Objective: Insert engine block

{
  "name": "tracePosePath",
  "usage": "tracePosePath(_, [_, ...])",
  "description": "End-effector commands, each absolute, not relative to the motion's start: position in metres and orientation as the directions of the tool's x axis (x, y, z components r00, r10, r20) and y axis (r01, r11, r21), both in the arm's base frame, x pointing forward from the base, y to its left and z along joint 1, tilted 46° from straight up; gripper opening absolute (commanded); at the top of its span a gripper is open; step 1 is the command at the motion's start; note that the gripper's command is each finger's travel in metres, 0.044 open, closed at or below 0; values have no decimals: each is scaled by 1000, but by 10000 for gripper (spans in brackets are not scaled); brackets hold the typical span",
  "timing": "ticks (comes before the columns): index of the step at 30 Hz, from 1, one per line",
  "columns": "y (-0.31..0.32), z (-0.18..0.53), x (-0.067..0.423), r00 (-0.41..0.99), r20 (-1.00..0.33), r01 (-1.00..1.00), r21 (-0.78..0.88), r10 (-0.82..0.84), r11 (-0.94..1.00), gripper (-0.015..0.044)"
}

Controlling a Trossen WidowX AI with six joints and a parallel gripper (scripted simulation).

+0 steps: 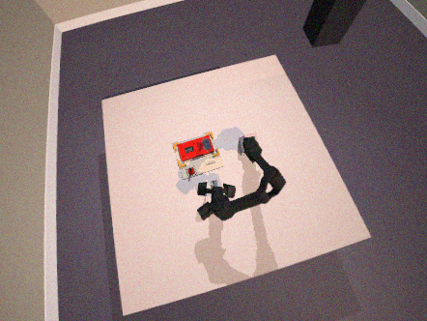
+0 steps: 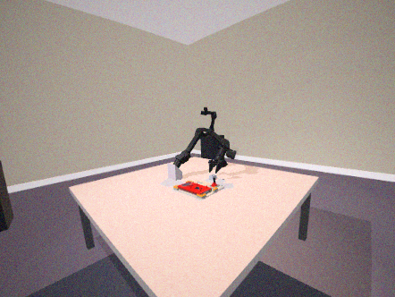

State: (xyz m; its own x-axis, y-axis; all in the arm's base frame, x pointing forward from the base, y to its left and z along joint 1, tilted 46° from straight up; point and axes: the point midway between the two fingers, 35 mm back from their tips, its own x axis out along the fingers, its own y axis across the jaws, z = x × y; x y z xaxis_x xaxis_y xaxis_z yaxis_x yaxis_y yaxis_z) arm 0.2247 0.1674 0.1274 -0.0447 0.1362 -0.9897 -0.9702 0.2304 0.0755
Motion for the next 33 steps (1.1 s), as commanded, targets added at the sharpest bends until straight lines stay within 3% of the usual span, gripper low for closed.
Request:
tracePosePath(1, [166, 124, 223, -62, -986, -936, 112, 157, 333, 440])
tracePosePath(18, [160, 120, 223, -109, -955, -588, 287, 277, 756, 440])
tracePosePath(33, [155, 119, 223, -132, -913, -114, 401, 386, 909, 440])
